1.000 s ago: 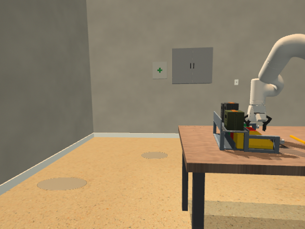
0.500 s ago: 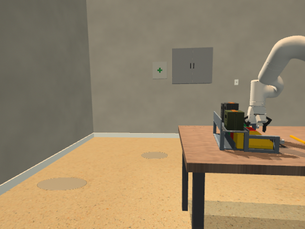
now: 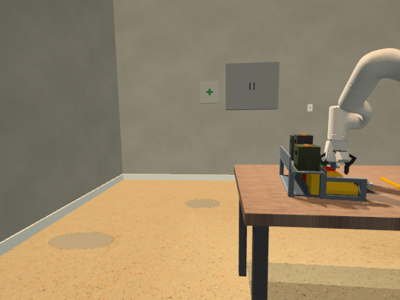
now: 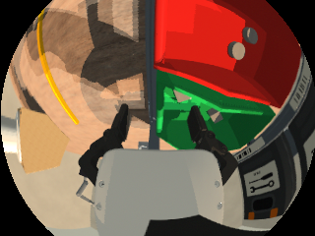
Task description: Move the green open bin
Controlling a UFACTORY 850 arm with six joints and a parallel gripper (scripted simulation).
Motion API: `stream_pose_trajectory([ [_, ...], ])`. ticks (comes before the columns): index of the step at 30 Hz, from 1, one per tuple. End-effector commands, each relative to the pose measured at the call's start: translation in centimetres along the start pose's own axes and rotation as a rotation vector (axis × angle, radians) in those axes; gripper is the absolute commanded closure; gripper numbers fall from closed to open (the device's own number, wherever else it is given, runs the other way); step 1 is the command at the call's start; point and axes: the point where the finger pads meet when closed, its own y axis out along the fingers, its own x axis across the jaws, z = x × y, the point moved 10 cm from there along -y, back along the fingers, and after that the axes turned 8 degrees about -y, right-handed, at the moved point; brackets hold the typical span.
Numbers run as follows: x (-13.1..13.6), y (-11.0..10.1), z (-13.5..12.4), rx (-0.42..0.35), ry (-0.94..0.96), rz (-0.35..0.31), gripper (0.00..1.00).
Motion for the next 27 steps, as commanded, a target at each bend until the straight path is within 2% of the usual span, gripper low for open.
stream_pose_trajectory([
  [1, 0.05, -0.09, -0.01, -0.001, 0.000, -0.001, 0.00],
  [17, 0.04, -0.16, -0.01, 0.000, 0.000, -0.001, 0.00],
  [18, 0.04, -0.16, -0.01, 0.000, 0.000, -0.001, 1.00],
  [27, 0.04, -0.16, -0.01, 0.000, 0.000, -0.001, 1.00],
])
